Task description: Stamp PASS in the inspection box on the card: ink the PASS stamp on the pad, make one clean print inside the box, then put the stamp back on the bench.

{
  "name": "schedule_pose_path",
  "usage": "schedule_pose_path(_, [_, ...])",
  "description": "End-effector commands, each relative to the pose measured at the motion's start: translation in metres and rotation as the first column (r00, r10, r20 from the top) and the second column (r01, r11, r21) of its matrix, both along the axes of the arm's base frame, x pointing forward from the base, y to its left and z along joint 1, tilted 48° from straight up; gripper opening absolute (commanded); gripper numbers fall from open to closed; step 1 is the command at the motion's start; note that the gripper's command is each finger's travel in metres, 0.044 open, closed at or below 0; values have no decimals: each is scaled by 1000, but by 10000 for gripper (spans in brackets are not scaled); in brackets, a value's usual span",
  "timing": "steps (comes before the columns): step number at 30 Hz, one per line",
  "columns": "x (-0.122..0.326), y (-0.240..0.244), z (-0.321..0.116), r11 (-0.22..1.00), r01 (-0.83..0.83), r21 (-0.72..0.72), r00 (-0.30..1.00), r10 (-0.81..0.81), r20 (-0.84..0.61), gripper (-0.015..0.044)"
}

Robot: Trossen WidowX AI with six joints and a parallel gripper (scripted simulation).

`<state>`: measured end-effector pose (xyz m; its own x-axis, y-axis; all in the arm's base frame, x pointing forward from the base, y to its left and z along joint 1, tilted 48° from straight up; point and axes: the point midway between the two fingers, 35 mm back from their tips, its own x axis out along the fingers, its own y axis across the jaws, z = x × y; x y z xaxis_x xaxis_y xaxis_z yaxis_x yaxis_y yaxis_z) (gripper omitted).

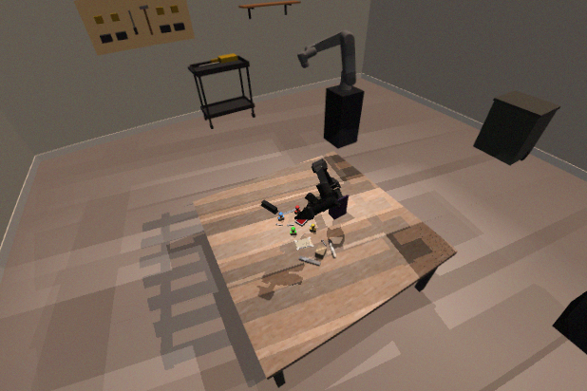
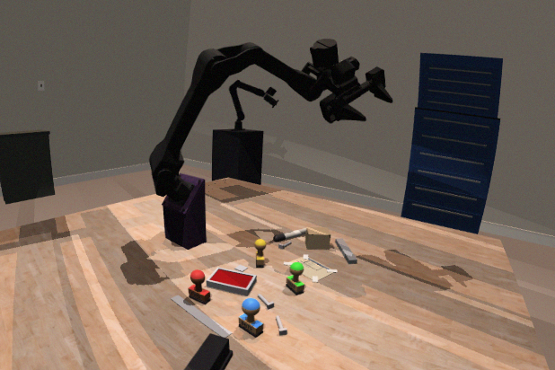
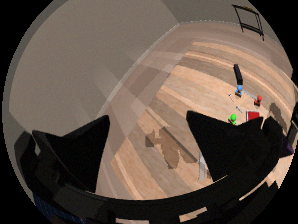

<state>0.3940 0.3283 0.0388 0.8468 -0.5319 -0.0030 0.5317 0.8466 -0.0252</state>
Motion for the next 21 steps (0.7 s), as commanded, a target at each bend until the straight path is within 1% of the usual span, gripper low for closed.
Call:
schedule_pose_path(1, [2, -1, 0, 1000, -1, -7, 1000, 1, -5, 374])
schedule_pose_path(3, [14, -11, -1, 998, -6, -58, 999, 3, -52, 321])
schedule_pose_path(7, [45, -49, -10, 981, -34, -189, 975, -9, -221, 221])
schedule_pose_path(10, [60, -84, -21, 965, -59, -257, 931, -40, -364, 221])
schedule_pose_path(13, [67, -120, -31, 953, -82, -291, 863, -79, -499, 221])
schedule_pose_path(21, [58, -184, -46, 947, -98, -305, 690, -156, -707, 221])
